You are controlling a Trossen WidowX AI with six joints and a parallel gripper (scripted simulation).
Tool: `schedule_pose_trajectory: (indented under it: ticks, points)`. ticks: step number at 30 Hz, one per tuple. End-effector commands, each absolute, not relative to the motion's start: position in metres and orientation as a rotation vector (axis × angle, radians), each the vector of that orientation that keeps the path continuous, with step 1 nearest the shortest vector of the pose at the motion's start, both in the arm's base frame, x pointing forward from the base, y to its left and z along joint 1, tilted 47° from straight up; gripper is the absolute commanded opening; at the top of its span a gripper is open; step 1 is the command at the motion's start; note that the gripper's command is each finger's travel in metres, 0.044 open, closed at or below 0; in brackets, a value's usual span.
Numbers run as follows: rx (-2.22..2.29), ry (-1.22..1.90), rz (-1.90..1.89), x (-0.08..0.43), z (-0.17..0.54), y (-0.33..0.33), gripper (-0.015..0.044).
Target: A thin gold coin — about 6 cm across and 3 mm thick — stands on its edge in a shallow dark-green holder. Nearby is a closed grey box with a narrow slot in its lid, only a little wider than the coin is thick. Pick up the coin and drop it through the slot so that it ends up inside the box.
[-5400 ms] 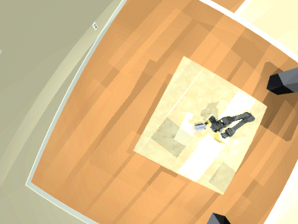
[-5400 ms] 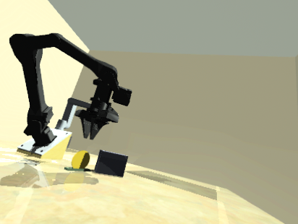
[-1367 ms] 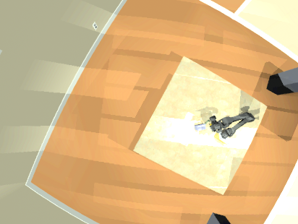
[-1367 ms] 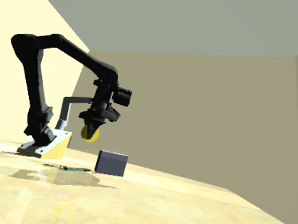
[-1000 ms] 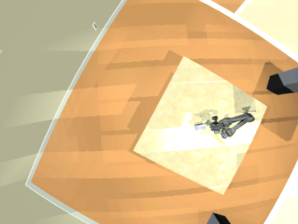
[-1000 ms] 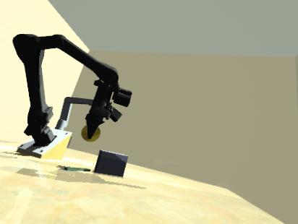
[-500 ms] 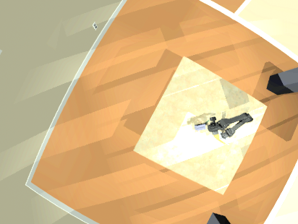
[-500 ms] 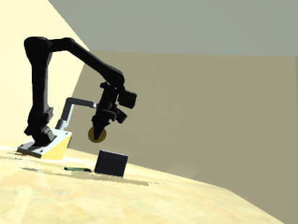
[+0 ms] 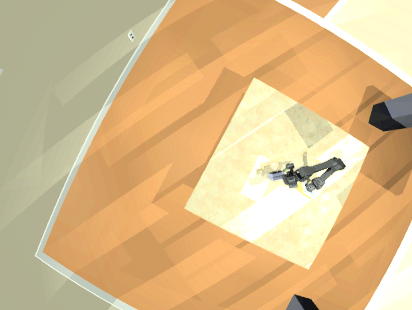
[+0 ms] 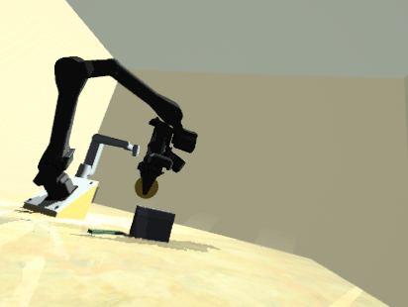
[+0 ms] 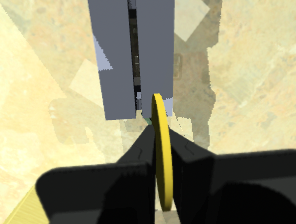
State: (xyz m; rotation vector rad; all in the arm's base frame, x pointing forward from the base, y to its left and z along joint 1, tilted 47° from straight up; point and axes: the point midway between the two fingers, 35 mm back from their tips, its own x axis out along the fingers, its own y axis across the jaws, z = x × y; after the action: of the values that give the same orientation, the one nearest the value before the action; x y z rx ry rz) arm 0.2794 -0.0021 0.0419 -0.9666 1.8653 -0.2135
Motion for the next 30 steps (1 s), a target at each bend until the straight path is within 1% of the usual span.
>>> schedule_pose_trajectory:
  ticks: [1,15,30]
  points:
    - [-0.957,1.856,-0.217,0.288,0.036,0.003,0.0]
    - [-0.962,1.856,-0.217,0.31,0.013,0.016,0.0]
    - [-0.972,1.865,-0.214,0.306,0.015,0.013,0.0]
